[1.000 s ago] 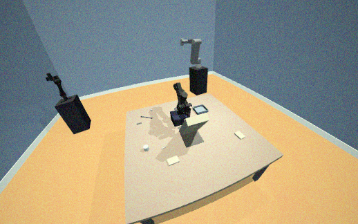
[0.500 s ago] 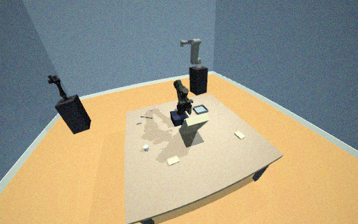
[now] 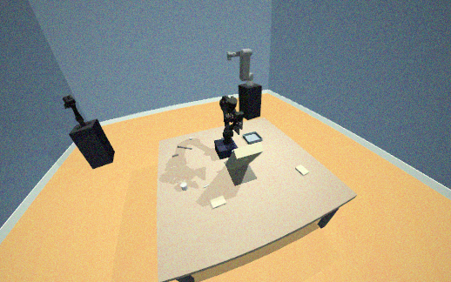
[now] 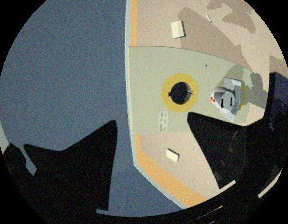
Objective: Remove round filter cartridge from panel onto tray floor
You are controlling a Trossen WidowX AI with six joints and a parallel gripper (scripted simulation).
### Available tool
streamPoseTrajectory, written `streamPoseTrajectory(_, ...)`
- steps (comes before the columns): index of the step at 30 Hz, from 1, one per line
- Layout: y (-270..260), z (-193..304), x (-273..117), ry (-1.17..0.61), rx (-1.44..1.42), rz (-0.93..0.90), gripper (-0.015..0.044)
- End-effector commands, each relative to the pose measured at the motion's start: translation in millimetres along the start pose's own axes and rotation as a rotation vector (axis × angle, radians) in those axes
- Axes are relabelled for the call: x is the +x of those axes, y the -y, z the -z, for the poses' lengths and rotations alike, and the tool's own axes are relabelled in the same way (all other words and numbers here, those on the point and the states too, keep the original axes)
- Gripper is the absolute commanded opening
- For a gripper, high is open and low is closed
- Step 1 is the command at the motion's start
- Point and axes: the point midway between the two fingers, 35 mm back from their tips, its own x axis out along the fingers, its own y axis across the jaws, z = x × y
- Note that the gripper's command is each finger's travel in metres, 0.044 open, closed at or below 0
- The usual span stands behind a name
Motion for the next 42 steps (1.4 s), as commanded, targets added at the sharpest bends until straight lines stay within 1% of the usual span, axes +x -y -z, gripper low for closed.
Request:
streamPoseTrajectory(1, 10.8, 1.1, 4.5, -0.012, -0.121, 0.061, 0.0305)
streamPoseTrajectory(8, 65.8, 5.9, 24.5, -0.124, -0.785, 0.238, 0.0305)
streamPoseTrajectory(14, 113.9, 10.4, 33.2, -0.322, -1.350, 0.341, 0.0305)
streamPoseTrajectory(16, 124.2, 11.3, 34.0, -0.377, -1.469, 0.353, 0.0305)
streamPoseTrajectory(26, 125.8, 11.4, 35.1, -0.384, -1.484, 0.355, 0.0305)
streamPoseTrajectory(42, 136.3, 11.9, 58.8, -0.383, -1.484, 0.354, 0.0305)
